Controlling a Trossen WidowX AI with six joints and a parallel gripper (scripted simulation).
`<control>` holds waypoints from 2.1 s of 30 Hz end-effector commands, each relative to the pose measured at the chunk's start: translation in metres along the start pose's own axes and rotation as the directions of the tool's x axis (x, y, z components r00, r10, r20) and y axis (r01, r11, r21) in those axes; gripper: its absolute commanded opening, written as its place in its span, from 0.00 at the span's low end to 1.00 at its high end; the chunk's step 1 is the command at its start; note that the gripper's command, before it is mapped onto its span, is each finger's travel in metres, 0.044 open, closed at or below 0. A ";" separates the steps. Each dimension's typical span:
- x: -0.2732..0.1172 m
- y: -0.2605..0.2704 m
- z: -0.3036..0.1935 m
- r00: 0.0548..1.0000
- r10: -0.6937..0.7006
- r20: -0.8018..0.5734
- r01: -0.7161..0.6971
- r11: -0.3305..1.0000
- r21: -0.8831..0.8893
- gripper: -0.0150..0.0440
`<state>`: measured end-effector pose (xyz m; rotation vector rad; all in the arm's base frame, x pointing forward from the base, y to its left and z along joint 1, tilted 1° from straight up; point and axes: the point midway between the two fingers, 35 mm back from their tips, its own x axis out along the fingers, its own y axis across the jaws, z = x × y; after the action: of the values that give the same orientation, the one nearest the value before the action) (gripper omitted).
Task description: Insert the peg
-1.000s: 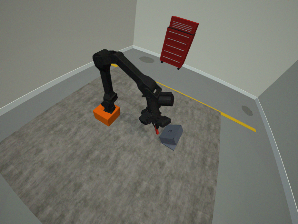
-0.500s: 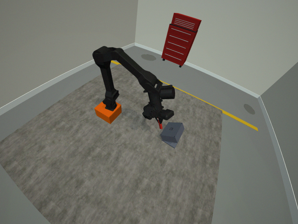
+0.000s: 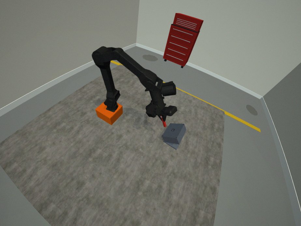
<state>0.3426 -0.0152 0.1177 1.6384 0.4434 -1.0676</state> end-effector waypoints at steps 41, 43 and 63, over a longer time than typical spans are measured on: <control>0.018 -0.001 -0.037 0.993 0.095 -0.075 -0.104 0.986 -0.129 0.25; 0.021 0.000 -0.037 0.992 0.097 -0.077 -0.106 0.986 -0.131 0.25; 0.037 -0.001 -0.042 0.991 0.107 -0.086 -0.119 0.982 -0.146 0.25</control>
<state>0.3782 0.0145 0.0909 1.5607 0.4566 -0.8668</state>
